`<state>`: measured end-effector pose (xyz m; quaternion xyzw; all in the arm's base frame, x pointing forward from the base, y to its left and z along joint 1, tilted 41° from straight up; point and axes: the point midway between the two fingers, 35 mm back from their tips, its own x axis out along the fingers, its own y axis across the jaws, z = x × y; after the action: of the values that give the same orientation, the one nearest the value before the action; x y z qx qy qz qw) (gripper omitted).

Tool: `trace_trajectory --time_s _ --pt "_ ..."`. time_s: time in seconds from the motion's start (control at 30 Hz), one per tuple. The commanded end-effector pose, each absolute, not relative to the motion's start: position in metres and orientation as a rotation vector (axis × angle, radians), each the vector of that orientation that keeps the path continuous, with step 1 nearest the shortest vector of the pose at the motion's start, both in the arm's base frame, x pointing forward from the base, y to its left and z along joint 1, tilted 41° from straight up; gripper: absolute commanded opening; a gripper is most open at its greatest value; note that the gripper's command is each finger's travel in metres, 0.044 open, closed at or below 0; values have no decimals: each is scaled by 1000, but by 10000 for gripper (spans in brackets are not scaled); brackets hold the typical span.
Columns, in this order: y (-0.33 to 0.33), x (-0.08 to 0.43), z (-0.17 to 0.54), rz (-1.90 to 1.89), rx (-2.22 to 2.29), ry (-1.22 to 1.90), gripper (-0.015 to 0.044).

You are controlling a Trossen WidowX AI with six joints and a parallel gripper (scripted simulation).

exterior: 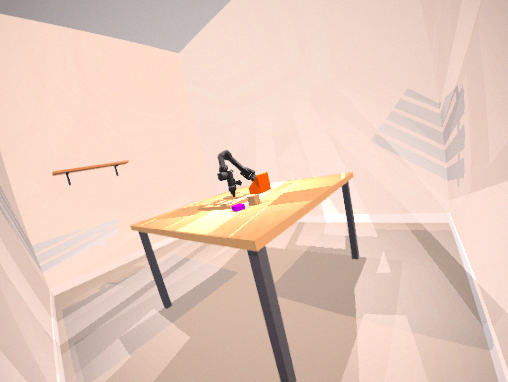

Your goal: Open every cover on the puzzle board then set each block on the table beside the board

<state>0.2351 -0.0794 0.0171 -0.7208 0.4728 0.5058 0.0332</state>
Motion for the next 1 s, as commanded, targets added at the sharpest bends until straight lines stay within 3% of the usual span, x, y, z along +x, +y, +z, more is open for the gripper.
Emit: trace_trajectory --time_s 0.0,0.97 --pt "-79 235 18 1555 -2218 1454 80" --pt "-54 234 45 1562 -2219 1456 80"
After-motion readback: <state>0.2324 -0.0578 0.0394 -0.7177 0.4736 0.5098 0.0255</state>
